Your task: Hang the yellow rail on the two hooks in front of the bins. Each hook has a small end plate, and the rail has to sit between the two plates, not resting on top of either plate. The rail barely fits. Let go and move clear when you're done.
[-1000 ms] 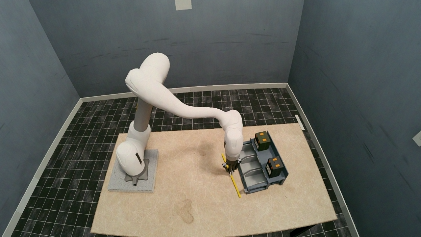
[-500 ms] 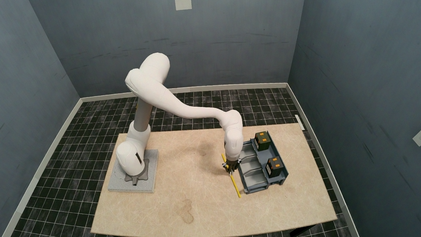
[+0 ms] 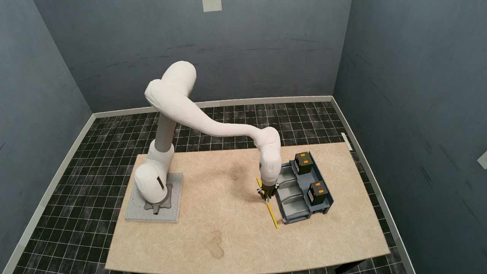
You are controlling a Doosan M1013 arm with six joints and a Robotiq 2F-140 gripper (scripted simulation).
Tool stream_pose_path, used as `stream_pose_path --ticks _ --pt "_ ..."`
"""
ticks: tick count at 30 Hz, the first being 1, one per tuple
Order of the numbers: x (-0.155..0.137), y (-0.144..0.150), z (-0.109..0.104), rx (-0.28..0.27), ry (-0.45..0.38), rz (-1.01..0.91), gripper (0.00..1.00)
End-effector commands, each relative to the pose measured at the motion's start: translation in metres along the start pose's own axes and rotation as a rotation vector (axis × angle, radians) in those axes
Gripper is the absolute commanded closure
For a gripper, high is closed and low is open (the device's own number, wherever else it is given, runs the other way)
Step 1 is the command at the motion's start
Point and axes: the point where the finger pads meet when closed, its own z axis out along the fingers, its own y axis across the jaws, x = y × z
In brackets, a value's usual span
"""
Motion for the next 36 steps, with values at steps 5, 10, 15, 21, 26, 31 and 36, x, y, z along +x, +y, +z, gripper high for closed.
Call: stream_pose_path --ticks 5,10,15,21,26,31,36 --pt "-0.005 -0.007 -0.028 0.001 0.0 0.088 0.9" --pt "-0.005 -0.007 -0.028 0.001 0.0 0.088 0.9" --pt "-0.005 -0.007 -0.028 0.001 0.0 0.088 0.9" --pt "-0.008 -0.013 -0.052 0.001 0.0 0.088 0.9" --pt "-0.008 -0.013 -0.052 0.001 0.0 0.088 0.9" --pt "-0.008 -0.013 -0.052 0.001 0.0 0.088 0.9" --pt "-0.013 -0.02 -0.081 0.001 0.0 0.088 0.9"
